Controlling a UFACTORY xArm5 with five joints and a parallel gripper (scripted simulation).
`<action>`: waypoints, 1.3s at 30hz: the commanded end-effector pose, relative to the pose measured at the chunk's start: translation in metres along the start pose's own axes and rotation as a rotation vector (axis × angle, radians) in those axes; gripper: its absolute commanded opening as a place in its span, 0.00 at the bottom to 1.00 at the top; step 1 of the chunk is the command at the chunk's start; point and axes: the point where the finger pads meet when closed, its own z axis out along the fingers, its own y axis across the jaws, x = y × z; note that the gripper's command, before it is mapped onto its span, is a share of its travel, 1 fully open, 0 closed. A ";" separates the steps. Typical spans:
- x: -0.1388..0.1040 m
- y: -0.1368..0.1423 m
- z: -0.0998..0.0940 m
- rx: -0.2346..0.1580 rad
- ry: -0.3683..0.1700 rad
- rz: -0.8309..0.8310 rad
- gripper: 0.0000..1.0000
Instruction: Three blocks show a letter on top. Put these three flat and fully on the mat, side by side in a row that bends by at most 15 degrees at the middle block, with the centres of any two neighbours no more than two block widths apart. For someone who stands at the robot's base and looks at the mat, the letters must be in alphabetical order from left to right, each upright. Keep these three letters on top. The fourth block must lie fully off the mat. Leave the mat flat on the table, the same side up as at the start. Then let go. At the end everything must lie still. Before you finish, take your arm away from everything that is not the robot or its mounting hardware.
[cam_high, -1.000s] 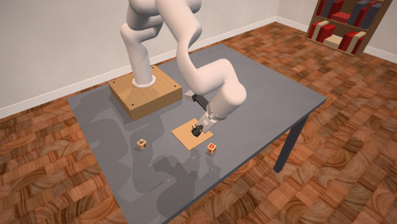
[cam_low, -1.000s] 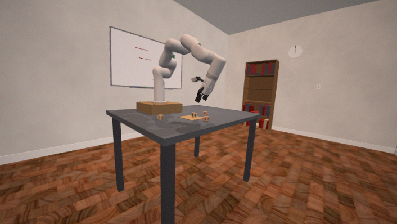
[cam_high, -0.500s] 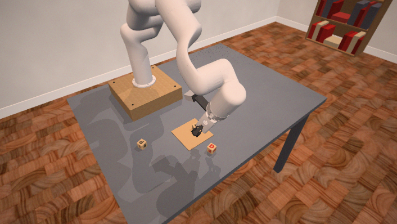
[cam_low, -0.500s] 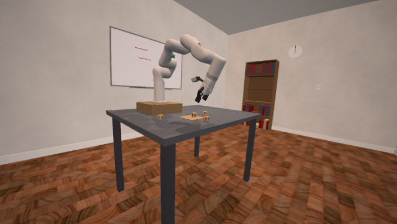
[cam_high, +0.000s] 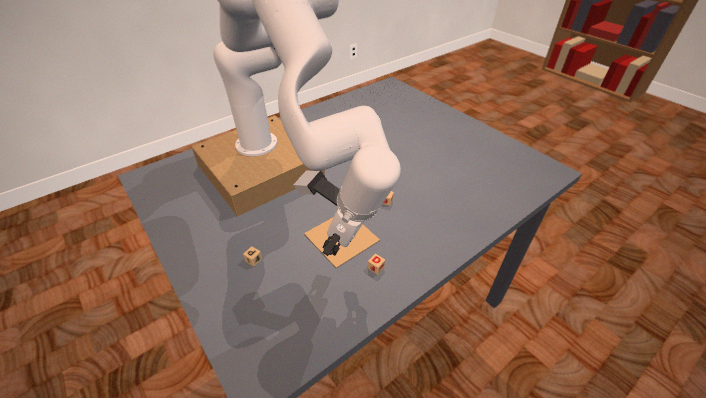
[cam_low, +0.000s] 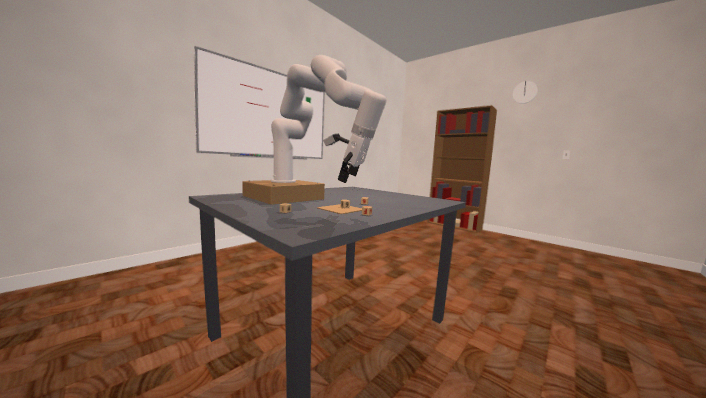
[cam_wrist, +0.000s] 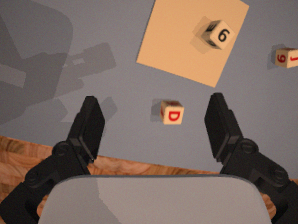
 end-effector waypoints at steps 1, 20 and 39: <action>0.015 -0.025 -0.004 0.017 -0.066 -0.124 1.00; 0.089 -0.104 -0.006 0.146 -0.223 -0.534 1.00; 0.178 -0.158 0.004 0.367 -0.257 -0.905 1.00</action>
